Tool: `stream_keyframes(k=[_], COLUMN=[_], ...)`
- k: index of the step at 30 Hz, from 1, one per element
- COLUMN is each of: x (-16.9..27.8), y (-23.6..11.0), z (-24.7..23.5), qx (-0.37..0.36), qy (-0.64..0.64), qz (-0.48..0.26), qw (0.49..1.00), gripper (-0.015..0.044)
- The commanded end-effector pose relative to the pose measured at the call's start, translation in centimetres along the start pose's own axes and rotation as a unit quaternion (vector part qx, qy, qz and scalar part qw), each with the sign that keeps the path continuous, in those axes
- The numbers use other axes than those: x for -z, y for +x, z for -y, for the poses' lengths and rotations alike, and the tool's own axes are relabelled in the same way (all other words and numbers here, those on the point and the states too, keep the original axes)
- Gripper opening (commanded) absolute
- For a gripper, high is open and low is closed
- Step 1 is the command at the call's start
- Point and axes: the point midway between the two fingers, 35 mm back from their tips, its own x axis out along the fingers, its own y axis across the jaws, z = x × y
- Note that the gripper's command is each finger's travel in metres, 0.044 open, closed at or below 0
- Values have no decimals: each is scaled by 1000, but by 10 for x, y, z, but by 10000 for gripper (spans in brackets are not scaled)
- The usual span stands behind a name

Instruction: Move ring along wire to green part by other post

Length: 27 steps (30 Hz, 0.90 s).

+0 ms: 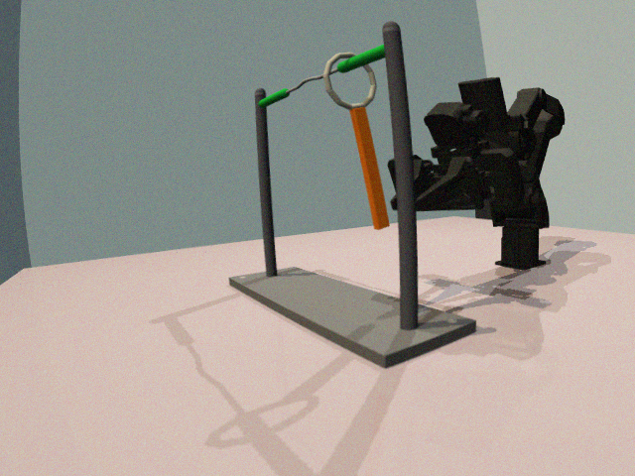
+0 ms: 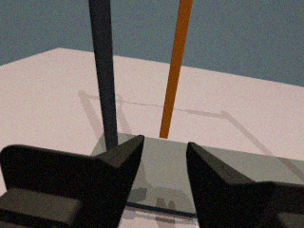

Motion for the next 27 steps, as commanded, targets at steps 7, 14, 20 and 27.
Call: stream_keyframes(k=[7,14,20,27], x=[1,1,0,-1], y=[-2,-2,-5,-40], z=[1,1,0,-1], qx=[2,2,0,0], qy=[1,1,0,0], qz=[-2,-2,0,-1], qw=[1000,1000,1000,1000], gripper=[160,160,212,396])
